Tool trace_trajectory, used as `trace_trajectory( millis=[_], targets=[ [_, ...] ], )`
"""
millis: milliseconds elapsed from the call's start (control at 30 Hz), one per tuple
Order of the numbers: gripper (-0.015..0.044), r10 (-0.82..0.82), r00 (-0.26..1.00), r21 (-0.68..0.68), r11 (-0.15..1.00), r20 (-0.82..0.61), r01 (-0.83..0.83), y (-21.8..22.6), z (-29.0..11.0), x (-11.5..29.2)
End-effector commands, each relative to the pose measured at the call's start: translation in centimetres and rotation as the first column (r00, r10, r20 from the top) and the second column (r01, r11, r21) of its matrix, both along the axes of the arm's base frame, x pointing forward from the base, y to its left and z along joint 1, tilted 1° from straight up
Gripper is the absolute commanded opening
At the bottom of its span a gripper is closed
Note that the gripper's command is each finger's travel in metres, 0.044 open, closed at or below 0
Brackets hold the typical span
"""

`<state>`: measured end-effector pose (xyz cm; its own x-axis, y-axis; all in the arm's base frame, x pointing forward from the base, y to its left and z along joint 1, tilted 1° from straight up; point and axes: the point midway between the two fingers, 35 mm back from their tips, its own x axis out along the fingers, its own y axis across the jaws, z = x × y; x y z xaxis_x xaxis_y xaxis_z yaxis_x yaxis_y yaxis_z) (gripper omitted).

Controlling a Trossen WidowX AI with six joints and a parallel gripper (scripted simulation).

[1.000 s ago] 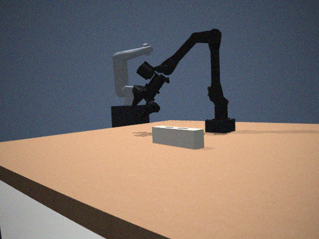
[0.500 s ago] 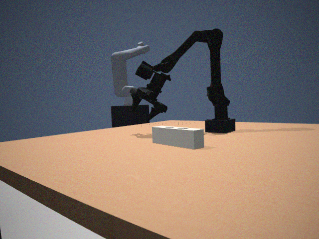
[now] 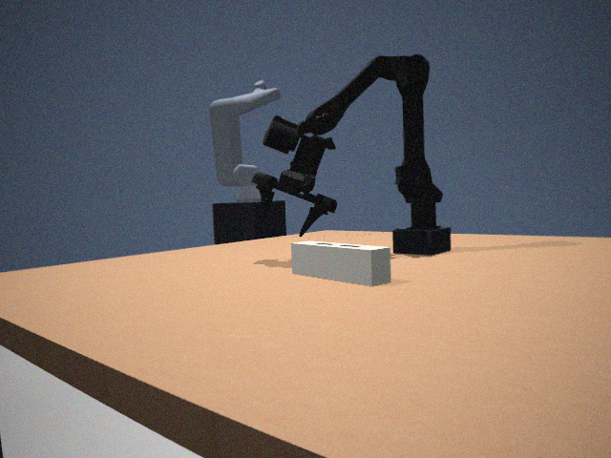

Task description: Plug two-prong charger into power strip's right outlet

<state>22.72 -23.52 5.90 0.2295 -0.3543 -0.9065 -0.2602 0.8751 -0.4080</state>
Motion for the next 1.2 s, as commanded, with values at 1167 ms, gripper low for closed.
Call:
trace_trajectory(
  millis=[1167],
  targets=[
    [0.044, 0.735, 0.617, 0.264, 0.677, -0.282, -0.687, 15.2, -0.3, 2.0]
  ],
)
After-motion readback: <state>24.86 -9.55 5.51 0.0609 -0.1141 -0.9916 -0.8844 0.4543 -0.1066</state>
